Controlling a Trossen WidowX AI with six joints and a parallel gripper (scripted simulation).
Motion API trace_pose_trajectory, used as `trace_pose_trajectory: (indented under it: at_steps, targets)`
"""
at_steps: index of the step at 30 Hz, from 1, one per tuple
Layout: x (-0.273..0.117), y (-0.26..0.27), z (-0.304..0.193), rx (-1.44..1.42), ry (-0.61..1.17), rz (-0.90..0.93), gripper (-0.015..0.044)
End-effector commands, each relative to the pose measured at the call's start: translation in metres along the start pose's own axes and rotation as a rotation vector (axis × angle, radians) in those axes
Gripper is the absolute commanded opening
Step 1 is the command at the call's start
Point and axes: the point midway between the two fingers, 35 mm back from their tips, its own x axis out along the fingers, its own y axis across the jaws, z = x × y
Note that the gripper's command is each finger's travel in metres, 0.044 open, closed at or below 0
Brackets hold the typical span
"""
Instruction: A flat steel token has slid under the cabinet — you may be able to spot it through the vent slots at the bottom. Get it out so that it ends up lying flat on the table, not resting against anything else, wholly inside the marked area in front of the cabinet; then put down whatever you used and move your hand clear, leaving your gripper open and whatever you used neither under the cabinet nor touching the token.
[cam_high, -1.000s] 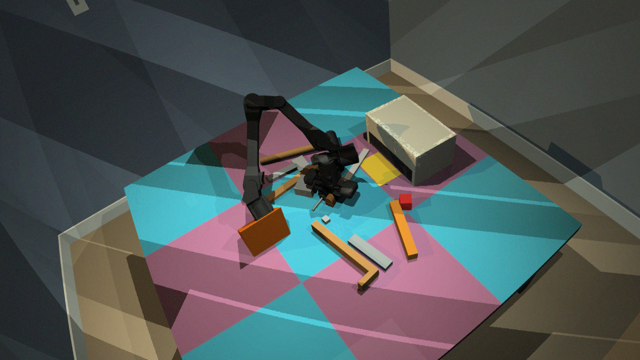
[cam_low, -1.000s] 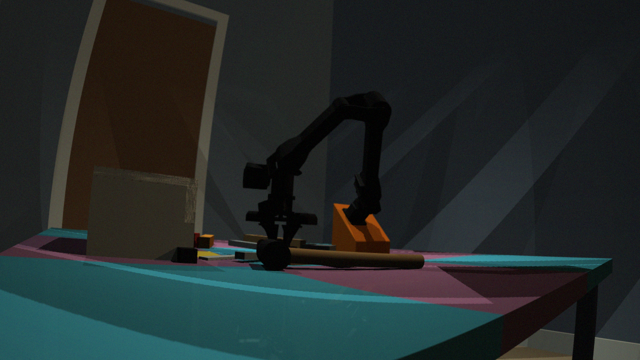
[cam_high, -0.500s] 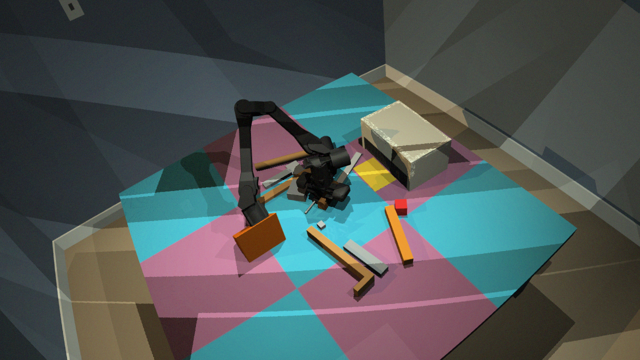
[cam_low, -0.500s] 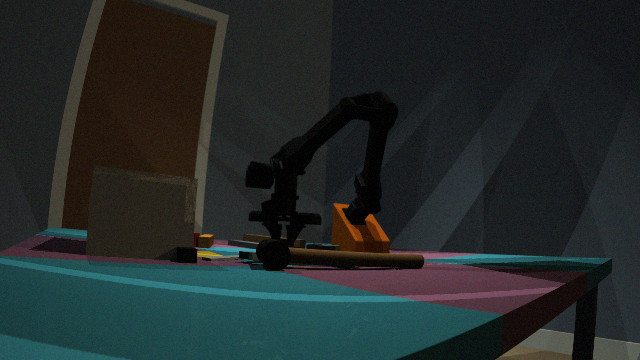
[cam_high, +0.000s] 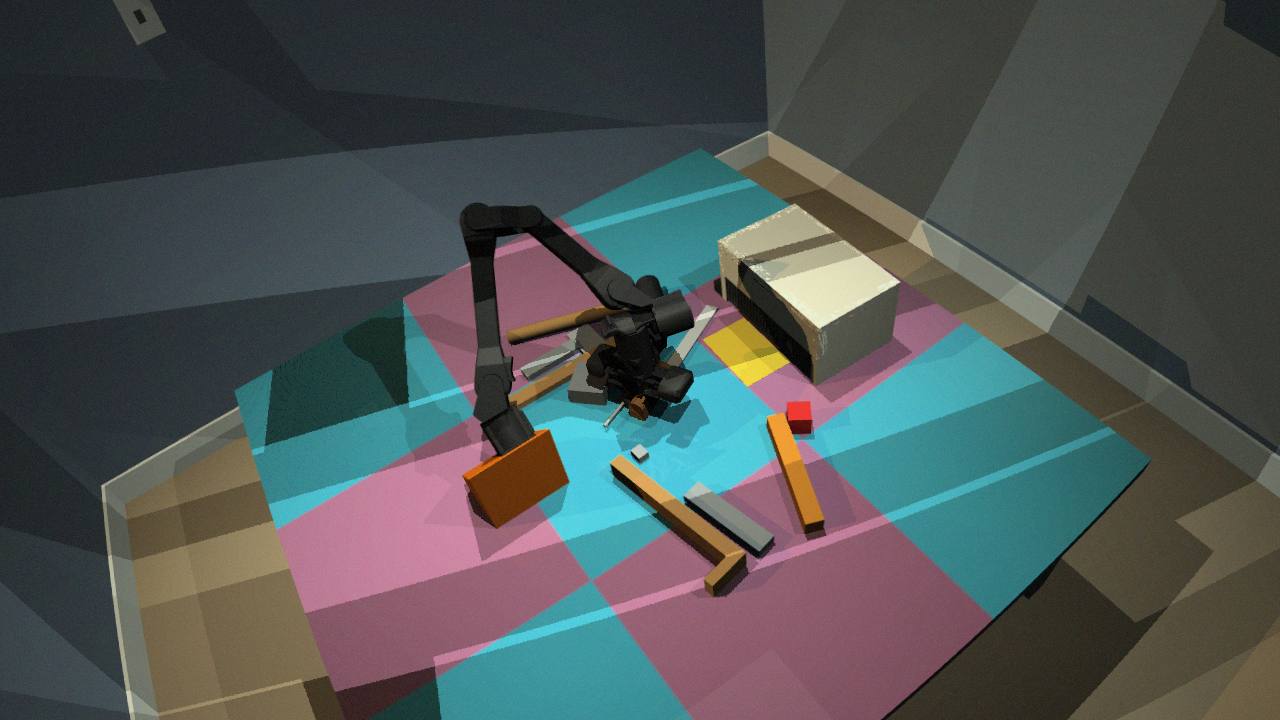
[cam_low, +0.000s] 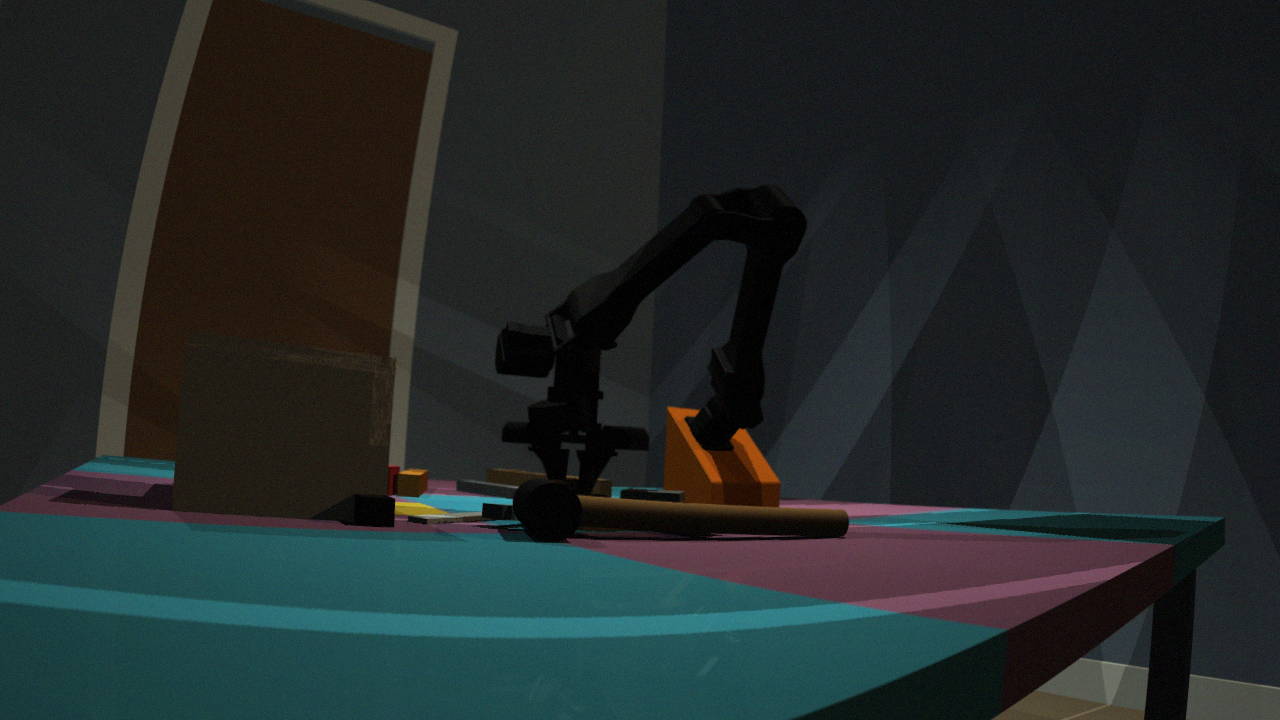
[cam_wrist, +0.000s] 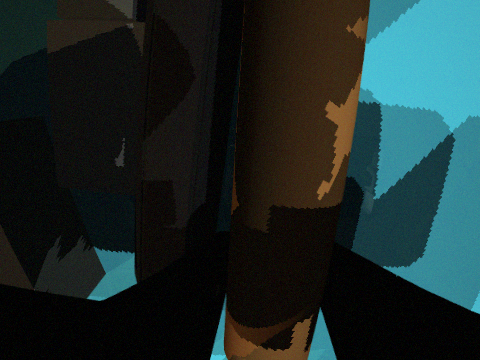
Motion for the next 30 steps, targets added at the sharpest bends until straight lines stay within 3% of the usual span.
trace_pose_trajectory:
  at_steps: [1,30]
  targets:
    - [0.000,0.003,0.004,-0.008,-0.008,0.009,0.0000]
    - [0.000,0.016,0.004,-0.008,-0.008,0.010,0.0000]
